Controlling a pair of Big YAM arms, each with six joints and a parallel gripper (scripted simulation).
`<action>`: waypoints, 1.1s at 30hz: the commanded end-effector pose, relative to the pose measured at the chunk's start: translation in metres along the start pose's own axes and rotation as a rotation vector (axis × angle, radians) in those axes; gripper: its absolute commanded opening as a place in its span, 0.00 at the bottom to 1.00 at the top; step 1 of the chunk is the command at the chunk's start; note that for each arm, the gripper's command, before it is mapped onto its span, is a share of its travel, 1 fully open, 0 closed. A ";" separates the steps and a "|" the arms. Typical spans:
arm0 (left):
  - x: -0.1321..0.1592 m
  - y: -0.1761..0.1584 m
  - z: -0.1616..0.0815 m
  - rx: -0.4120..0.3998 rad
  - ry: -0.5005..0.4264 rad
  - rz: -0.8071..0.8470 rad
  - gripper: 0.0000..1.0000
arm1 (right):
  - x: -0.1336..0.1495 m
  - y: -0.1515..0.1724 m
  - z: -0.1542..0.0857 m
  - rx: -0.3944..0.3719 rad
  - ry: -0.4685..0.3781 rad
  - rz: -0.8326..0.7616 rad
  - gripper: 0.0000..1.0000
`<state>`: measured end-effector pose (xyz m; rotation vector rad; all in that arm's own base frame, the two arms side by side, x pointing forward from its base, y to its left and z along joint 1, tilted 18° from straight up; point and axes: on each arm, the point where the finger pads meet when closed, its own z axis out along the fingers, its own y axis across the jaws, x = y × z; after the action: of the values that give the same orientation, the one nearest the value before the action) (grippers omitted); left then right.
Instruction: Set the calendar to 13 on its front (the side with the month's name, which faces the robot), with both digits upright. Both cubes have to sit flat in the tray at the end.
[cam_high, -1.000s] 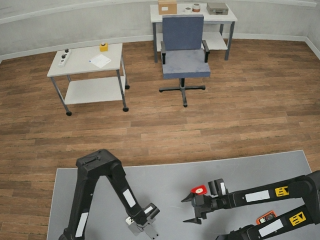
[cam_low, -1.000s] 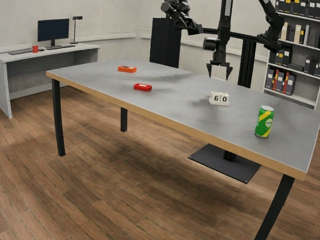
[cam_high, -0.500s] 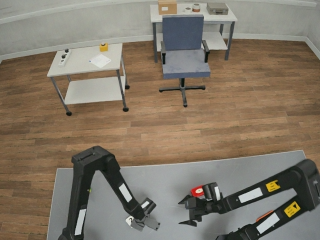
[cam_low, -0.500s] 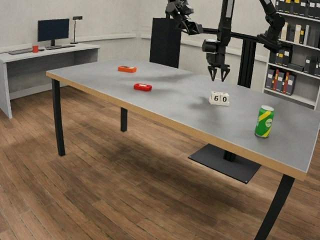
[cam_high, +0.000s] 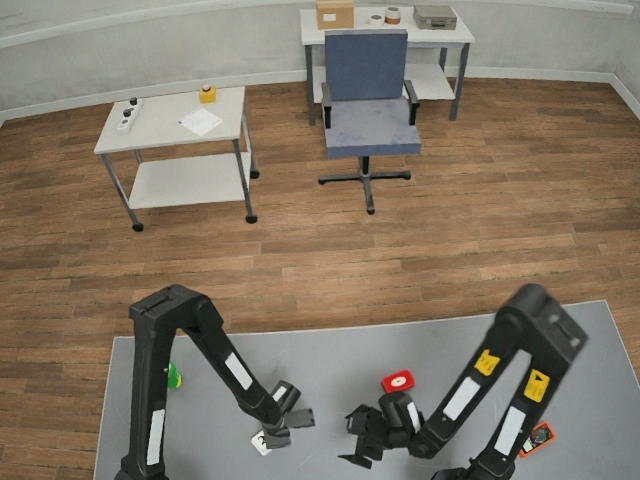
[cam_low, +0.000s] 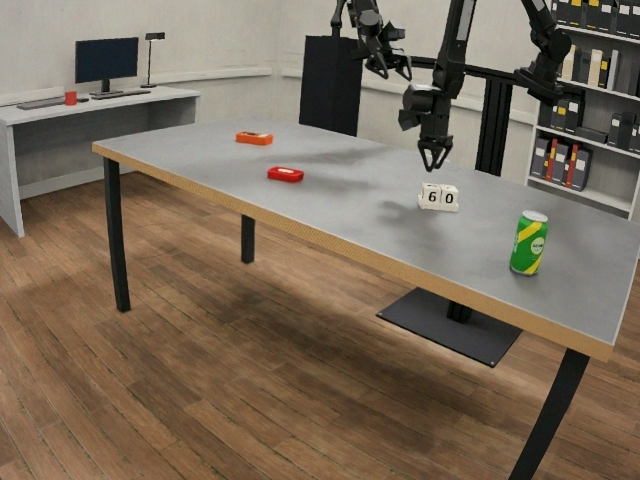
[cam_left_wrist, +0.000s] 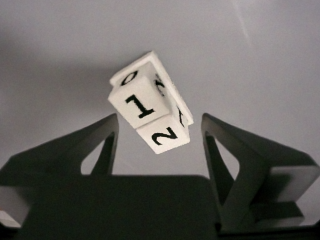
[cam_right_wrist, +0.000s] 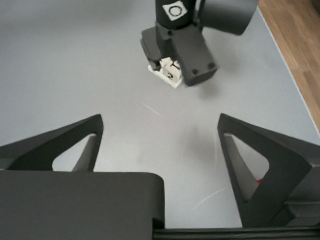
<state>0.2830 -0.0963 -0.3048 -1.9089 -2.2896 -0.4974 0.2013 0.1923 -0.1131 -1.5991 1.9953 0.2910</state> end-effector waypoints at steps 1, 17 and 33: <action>0.010 0.001 0.014 0.034 0.021 -0.246 0.69 | -0.006 0.013 0.004 0.066 -0.046 0.114 1.00; 0.014 0.016 0.026 0.068 0.003 -0.531 0.69 | -0.017 0.031 -0.007 0.240 -0.165 0.233 1.00; 0.014 0.013 0.038 0.059 -0.007 -0.524 0.69 | -0.017 0.027 -0.007 0.258 -0.162 0.210 1.00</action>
<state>0.3039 -0.0780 -0.3202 -1.2872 -2.7788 -0.4687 0.1794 0.2131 -0.1057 -1.1789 1.9813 0.2183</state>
